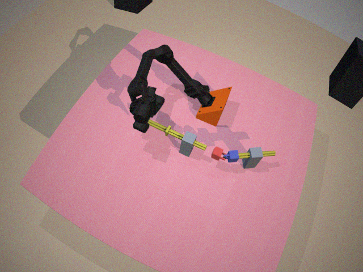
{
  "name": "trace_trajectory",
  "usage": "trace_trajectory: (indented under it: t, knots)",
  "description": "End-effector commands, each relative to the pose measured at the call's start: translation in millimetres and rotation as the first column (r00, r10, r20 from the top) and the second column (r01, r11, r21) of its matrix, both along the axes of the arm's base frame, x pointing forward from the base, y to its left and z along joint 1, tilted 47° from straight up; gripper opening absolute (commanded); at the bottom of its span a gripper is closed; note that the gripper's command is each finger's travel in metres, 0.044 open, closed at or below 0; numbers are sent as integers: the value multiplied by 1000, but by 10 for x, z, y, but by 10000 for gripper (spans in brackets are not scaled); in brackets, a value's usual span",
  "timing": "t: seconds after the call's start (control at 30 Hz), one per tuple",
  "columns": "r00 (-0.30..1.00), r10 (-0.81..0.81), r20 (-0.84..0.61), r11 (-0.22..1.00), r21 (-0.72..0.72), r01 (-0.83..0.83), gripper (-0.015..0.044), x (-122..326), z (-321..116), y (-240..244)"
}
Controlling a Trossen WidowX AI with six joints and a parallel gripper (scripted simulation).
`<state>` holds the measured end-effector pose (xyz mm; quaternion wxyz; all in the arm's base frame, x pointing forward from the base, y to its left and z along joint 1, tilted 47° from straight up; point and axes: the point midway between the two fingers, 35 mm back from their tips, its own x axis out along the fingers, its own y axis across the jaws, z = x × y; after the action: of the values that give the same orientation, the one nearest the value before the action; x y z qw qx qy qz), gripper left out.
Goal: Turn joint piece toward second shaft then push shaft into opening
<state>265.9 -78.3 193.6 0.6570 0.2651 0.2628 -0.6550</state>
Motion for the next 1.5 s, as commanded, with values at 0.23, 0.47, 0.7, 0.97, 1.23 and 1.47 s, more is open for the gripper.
trace_trajectory:
  t: [0.23, 0.47, 0.7, 0.97, 1.23, 1.47]
  knots:
    - [1000, -12, 6, 1000, -11, 12, 440, 0, -101, -96]
    - [1000, -12, 6, 1000, -11, 12, 440, -1, -179, -175]
    - [1000, -13, 6, 1000, -12, 13, 387, -3, -216, -214]
    - [1000, -13, 6, 1000, -12, 13, 177, -3, -216, -214]
    - [1000, -13, 6, 1000, -12, 13, 102, -3, -216, -214]
    - [1000, -13, 6, 1000, -12, 13, 102, -3, -216, -214]
